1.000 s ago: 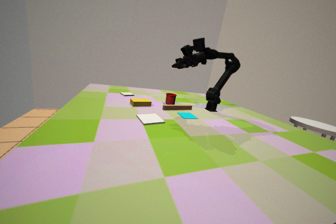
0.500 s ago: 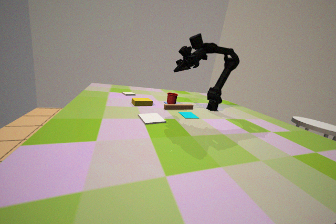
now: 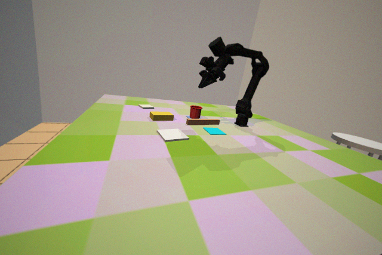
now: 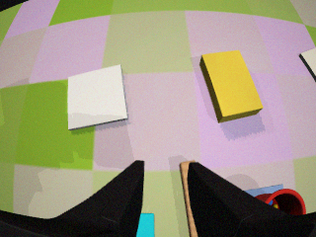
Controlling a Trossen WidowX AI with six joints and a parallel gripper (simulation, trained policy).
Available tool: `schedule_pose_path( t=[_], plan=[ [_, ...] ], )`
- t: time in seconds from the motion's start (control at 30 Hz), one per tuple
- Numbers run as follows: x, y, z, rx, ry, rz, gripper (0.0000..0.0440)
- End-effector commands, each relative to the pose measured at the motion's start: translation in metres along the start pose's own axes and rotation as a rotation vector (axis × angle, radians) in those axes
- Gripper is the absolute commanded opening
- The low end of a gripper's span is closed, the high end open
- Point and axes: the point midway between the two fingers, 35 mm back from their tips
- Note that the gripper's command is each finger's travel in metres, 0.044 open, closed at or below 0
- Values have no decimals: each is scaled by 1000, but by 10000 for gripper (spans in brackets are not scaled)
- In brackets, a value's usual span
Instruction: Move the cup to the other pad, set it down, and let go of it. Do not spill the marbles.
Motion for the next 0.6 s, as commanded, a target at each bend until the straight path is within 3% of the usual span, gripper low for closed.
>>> schedule_pose_path(
  t=[0.0,0.57],
  plan=[
    [3,-2,-2,11,3,50,109],
    [27,-12,-16,48,61,332,106]
  ],
)
Point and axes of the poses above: the point midway between the two fingers, 35 mm back from their tips, its own y axis back along the fingers, its own z axis across the jaws, x = y × z, and after that the axes turned 9 degrees about y, right-handed
